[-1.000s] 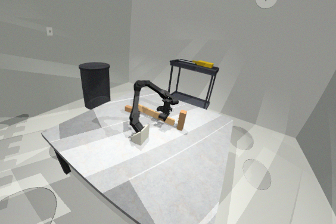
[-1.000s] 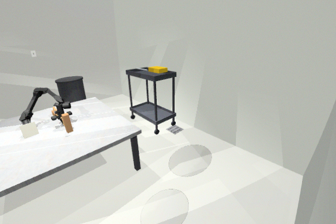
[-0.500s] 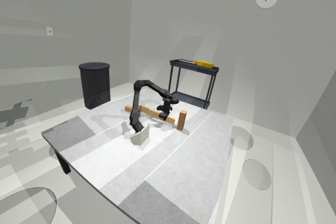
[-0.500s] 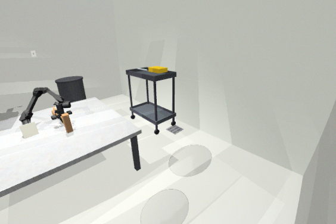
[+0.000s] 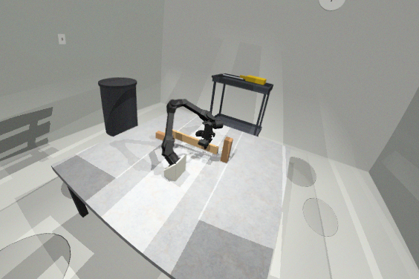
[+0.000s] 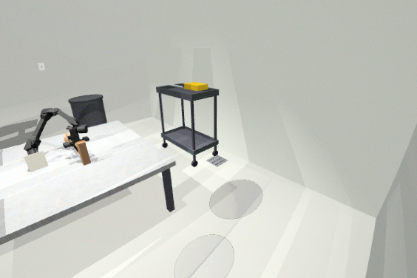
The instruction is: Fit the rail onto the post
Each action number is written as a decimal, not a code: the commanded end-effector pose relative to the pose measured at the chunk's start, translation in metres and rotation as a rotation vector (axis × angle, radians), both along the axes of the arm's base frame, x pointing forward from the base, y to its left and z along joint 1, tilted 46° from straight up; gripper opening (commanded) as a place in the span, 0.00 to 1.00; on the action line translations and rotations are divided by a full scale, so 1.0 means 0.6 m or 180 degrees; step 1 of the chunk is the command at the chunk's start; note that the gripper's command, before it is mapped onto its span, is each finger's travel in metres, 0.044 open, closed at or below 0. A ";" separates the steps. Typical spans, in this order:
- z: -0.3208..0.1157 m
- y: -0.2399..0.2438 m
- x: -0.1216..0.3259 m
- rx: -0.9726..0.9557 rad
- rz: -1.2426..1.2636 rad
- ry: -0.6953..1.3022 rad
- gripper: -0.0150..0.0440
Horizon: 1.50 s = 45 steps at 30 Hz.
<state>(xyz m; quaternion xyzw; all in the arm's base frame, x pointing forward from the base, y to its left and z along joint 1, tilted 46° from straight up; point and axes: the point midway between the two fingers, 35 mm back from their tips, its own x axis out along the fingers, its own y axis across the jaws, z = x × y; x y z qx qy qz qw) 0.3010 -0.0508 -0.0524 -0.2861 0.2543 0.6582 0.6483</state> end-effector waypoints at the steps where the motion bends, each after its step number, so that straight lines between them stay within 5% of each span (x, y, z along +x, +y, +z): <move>1: 0.006 -0.007 0.003 0.0011 -0.0032 -0.0027 0.25; 45: 0.021 -0.023 0.002 0.0009 -0.0032 -0.0026 0.25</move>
